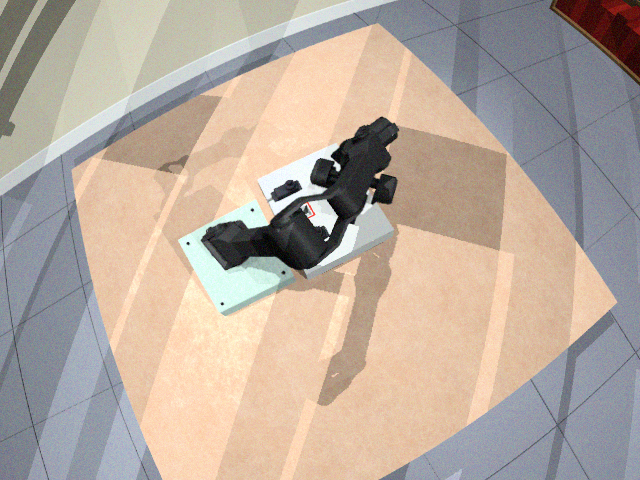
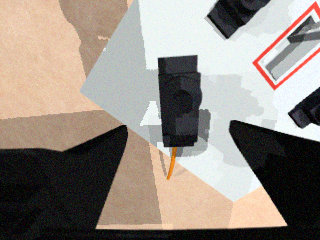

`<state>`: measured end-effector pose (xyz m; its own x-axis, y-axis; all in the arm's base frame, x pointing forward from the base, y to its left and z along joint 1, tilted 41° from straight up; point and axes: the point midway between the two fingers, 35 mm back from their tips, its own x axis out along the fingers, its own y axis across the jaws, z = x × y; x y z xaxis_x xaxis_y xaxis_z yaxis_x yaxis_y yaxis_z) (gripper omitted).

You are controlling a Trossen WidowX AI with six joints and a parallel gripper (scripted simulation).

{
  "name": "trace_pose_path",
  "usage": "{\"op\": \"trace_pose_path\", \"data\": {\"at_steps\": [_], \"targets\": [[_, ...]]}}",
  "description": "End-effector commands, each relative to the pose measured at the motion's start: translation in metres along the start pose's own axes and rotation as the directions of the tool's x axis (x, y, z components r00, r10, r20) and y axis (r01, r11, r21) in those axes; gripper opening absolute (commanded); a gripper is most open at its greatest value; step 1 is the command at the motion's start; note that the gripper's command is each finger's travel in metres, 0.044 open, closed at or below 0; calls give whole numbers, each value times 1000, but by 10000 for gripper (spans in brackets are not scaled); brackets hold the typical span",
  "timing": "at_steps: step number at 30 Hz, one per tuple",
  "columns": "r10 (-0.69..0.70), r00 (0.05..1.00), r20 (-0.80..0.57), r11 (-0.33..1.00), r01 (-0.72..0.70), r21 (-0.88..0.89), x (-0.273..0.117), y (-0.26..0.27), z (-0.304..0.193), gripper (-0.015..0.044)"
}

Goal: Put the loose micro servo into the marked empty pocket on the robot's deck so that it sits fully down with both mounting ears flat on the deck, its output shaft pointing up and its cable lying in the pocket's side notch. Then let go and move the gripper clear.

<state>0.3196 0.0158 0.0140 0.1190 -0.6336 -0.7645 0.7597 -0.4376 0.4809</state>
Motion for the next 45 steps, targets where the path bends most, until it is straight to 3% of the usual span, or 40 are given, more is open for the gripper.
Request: {"op": "trace_pose_path", "data": {"at_steps": [1,12,17,20,26,45], "targets": [[1,1000,6,1000,-1,-8,4,-1,1,387],[1,1000,6,1000,-1,-8,4,-1,1,99],[1,1000,6,1000,-1,-8,4,-1,1,65],[0,1000,6,1000,0,-8,-2,-1,1,0],[-1,1000,5,1000,1,-8,-25,-6,6,0],[-2,1000,6,1000,2,-9,-26,-31,16,0]]}}
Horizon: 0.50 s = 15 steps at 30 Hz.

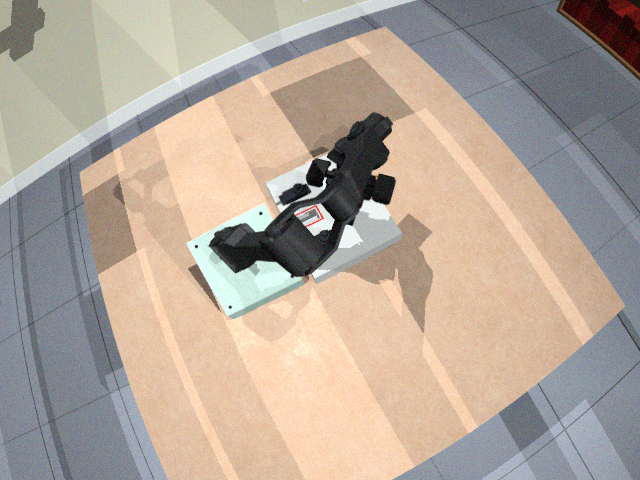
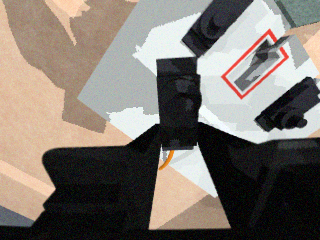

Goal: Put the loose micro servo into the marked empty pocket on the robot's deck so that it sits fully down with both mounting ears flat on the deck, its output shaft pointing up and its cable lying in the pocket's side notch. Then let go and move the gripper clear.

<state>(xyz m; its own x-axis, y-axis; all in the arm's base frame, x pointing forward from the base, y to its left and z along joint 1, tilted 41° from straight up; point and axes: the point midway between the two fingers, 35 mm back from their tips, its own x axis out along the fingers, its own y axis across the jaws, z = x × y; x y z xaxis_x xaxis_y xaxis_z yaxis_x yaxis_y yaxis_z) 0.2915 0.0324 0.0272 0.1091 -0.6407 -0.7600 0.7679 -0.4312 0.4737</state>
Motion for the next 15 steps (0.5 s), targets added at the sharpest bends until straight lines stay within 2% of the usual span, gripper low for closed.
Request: {"op": "trace_pose_path", "data": {"at_steps": [1,15], "targets": [[1,1000,-7,1000,-1,4,-2,-9,3,0],[-1,1000,-9,1000,1,4,-2,-38,-25,0]]}}
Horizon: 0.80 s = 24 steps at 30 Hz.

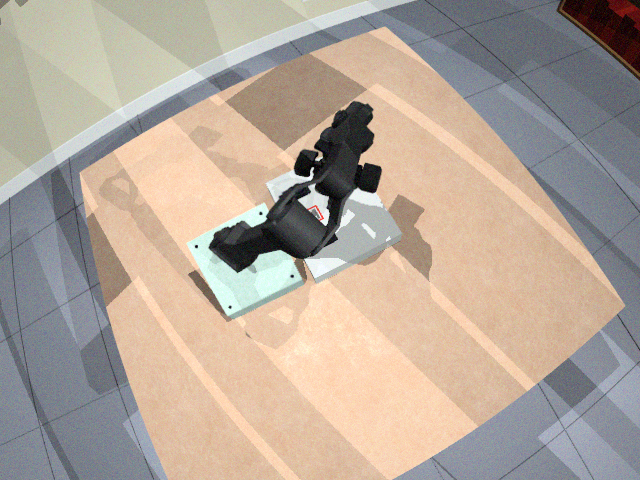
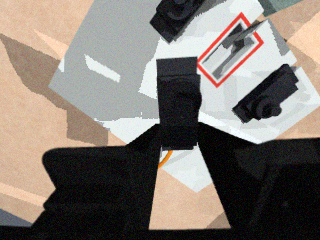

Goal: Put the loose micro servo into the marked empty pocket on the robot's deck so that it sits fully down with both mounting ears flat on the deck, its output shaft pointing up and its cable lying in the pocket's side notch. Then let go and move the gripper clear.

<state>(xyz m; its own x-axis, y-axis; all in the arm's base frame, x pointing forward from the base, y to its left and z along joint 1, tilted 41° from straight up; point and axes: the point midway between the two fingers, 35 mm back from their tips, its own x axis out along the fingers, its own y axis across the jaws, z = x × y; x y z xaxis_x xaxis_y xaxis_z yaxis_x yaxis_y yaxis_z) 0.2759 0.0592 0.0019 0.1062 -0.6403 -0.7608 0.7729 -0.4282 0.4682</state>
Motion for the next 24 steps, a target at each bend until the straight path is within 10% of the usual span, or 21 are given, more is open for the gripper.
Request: {"op": "trace_pose_path", "data": {"at_steps": [1,24], "targets": [[2,1000,-10,1000,-2,6,-2,-3,-7,0],[2,1000,-10,742,-8,-670,-2,-3,-7,0]]}}
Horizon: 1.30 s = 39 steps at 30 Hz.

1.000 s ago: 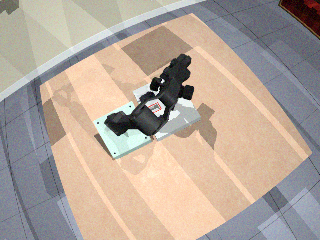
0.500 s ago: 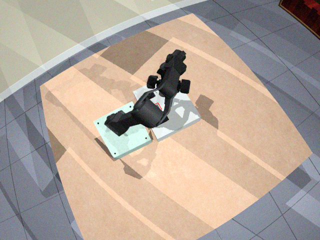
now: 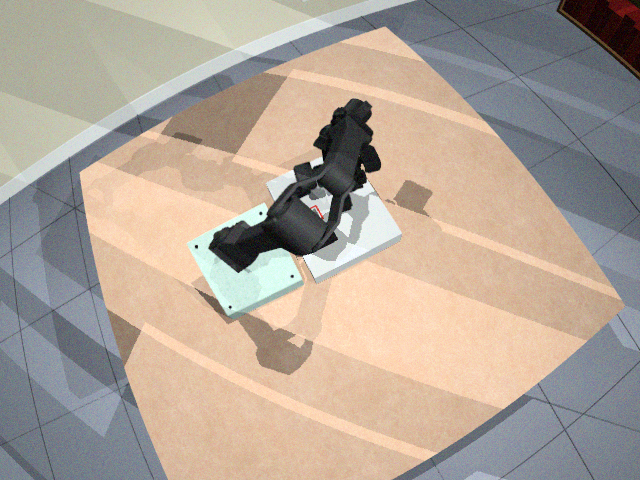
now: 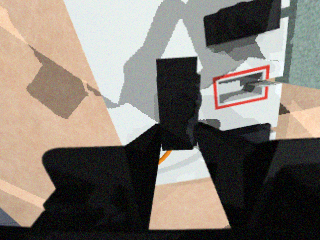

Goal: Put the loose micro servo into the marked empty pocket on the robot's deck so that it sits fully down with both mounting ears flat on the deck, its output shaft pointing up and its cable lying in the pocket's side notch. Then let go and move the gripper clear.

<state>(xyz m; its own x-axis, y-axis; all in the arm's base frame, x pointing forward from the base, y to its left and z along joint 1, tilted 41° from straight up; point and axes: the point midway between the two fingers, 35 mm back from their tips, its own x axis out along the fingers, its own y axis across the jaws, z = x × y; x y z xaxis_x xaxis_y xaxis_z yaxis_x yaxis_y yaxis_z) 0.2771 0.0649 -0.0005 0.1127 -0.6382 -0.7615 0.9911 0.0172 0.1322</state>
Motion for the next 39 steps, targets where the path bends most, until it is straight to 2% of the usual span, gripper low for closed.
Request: {"op": "trace_pose_path", "data": {"at_steps": [1,9,18,29,39], "targets": [[1,1000,-4,987,-2,-160,-1,1,-1,0],[1,1000,-4,905,-3,-426,-1,1,-1,0],[1,1000,-4,729,-4,-684,-1,1,-1,0],[1,1000,-4,420,-4,-907,-1,1,-1,0],[1,1000,-4,85,-4,-996,-1,1,-1,0]]}}
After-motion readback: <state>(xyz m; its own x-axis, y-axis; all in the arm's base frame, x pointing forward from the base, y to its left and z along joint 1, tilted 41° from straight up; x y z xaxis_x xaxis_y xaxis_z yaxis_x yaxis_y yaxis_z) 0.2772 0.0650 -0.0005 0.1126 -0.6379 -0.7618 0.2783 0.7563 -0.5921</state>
